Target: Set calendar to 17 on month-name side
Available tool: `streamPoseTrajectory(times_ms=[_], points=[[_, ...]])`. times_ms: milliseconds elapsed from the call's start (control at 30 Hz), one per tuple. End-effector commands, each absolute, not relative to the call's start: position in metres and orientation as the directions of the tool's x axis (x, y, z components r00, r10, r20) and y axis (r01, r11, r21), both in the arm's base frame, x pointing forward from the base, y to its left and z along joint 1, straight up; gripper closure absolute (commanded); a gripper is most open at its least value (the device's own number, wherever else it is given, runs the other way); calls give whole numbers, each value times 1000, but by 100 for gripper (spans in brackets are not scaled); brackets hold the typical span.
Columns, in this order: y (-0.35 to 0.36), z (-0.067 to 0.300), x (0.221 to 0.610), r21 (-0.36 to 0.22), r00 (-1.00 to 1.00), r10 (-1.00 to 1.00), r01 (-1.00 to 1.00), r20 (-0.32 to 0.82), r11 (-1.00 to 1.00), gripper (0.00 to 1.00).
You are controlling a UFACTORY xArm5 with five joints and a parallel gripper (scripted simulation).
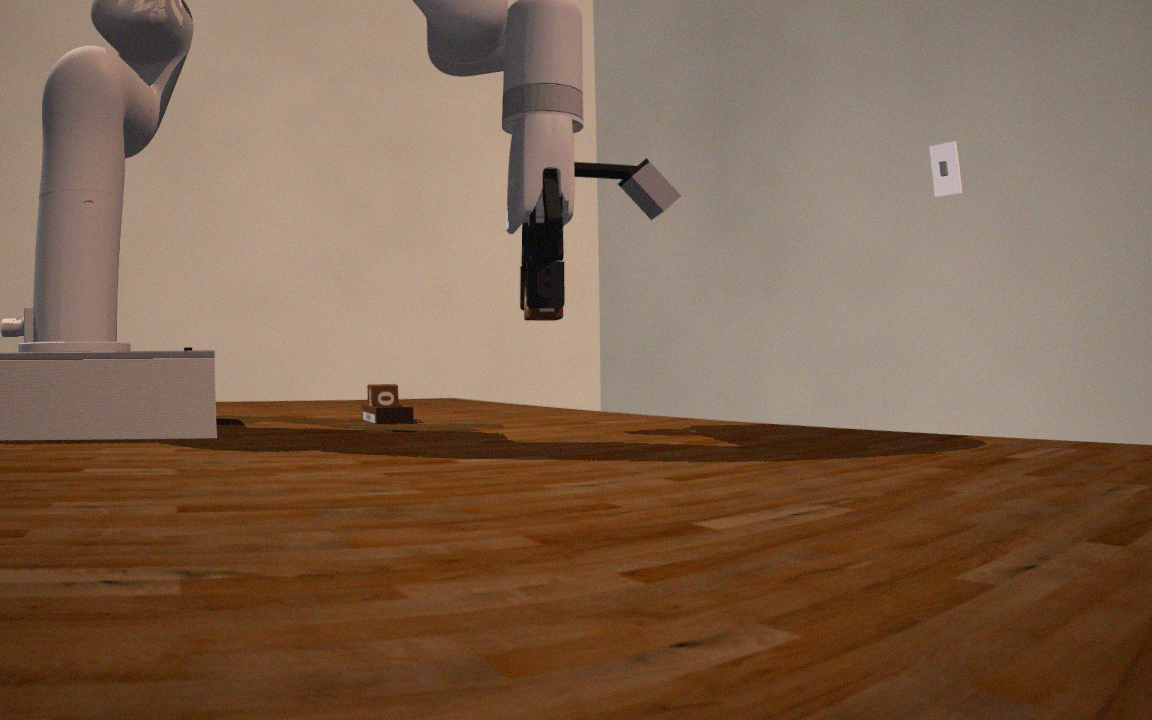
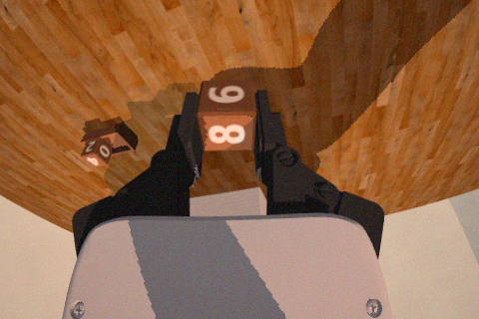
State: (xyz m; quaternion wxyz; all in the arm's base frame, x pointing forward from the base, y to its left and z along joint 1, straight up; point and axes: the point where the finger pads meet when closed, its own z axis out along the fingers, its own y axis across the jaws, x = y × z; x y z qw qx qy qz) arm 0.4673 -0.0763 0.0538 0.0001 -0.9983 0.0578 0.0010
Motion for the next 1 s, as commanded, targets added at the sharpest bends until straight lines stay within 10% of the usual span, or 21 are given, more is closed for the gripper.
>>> streamPoseTrajectory(times_ms=[0, 967], points=[[-55, 58, 462, 0, 998, 59, 59, 2, -998, 73], [26, 63, 421, 0, 706, 708, 708, 0, -706, 73]])
